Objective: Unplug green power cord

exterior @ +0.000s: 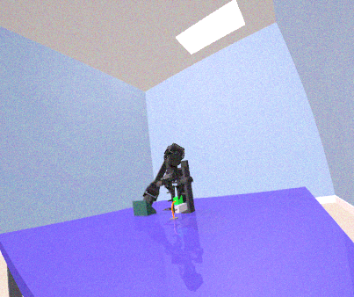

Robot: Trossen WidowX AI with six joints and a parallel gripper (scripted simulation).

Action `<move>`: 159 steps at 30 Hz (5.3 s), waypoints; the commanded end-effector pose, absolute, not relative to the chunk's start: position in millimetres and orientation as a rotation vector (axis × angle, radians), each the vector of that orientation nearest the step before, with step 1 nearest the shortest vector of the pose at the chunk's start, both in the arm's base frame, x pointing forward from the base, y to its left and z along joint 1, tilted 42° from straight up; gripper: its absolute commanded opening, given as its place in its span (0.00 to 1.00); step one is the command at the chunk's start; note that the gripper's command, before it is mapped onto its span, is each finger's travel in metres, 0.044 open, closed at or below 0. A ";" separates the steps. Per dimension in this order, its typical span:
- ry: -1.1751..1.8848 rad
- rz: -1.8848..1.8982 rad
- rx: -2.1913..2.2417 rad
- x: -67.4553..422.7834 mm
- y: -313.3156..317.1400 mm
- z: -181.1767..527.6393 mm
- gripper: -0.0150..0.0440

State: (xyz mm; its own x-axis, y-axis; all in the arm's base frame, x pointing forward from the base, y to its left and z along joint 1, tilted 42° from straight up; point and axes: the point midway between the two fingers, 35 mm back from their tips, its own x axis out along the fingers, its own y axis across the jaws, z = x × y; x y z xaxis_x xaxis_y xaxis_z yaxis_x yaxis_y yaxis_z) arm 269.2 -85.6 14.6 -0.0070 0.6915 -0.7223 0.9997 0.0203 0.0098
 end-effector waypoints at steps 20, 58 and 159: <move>1.728 -0.752 1.690 271.3 -119.4 -7.1 0.30; 1.719 -0.760 1.707 270.2 -108.9 12.9 0.53; 1.716 -0.762 1.704 271.8 -166.1 -33.8 1.00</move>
